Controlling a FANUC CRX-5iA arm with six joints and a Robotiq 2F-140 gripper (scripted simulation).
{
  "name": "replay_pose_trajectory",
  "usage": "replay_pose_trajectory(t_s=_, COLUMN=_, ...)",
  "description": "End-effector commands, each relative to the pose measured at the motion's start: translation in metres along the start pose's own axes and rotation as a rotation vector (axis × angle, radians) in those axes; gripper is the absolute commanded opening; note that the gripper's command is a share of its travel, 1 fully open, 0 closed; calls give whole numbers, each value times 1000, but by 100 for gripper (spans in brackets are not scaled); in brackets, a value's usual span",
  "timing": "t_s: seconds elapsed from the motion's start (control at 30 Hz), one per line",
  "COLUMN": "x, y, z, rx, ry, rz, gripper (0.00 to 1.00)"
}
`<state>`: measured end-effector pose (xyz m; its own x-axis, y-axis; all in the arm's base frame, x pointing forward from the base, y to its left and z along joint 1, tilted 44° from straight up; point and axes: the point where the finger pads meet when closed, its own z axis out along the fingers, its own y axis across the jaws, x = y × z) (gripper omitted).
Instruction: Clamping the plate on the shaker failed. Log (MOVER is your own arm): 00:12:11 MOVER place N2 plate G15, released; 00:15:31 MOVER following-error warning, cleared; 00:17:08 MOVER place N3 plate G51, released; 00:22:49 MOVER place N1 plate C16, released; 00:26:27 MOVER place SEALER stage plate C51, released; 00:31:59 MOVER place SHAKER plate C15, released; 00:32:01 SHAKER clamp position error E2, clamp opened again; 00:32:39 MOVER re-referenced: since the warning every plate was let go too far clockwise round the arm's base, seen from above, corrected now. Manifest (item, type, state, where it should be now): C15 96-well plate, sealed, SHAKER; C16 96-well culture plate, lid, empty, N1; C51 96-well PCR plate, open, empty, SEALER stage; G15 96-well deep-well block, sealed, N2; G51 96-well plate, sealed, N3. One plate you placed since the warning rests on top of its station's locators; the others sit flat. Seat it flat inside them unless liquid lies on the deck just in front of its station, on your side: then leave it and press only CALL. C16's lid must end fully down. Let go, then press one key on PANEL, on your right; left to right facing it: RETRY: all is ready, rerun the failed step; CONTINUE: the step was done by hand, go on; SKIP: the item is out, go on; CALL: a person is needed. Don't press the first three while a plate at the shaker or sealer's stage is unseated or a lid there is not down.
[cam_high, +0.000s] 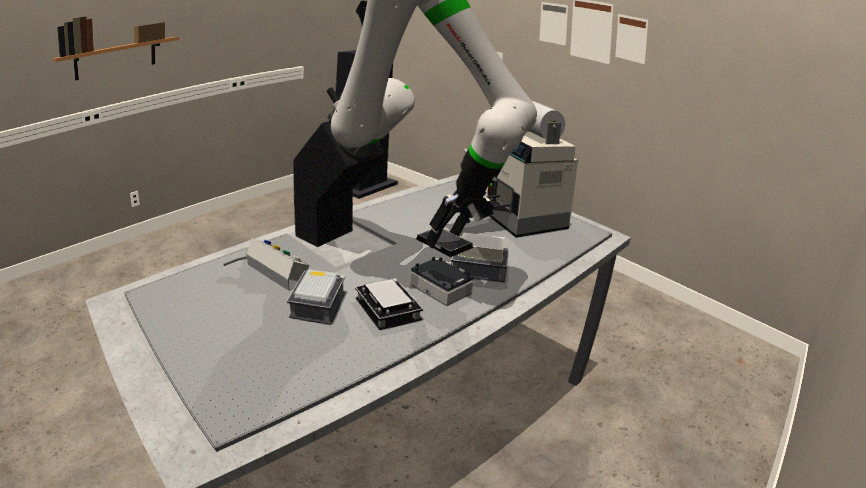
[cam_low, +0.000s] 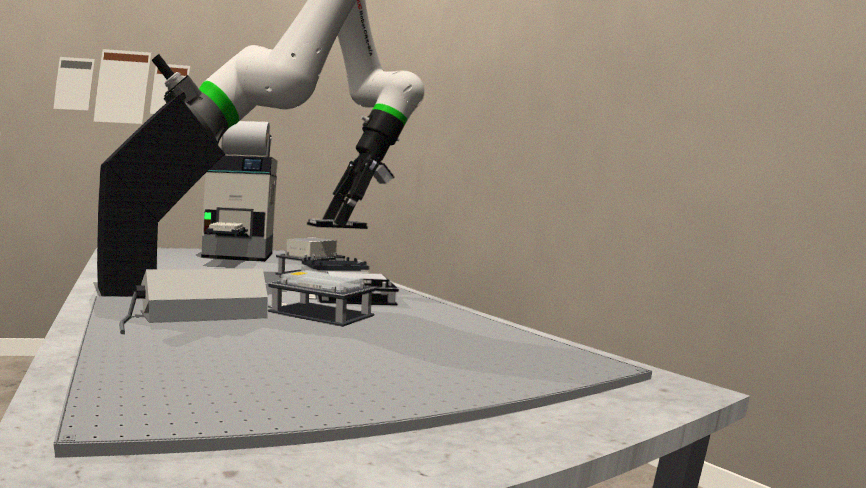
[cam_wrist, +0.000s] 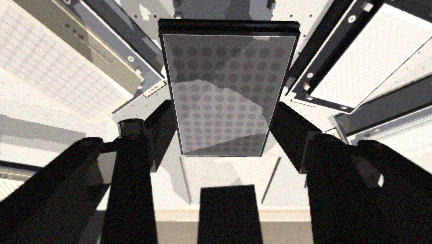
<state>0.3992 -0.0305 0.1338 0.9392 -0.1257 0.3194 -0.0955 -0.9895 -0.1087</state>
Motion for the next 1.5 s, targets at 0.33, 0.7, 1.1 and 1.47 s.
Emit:
replay_pose_trajectory(t_s=0.33, x=2, y=0, z=3, rx=0, ry=1, rz=0, gripper=10)
replay_pose_trajectory(t_s=0.7, x=4, y=0, z=6, rx=0, ry=1, rz=0, gripper=10)
replay_pose_trajectory(t_s=1.1, x=5, y=0, z=9, rx=0, ry=1, rz=0, gripper=10)
replay_pose_trajectory(t_s=1.47, x=6, y=0, z=12, rx=0, ry=1, rz=0, gripper=10)
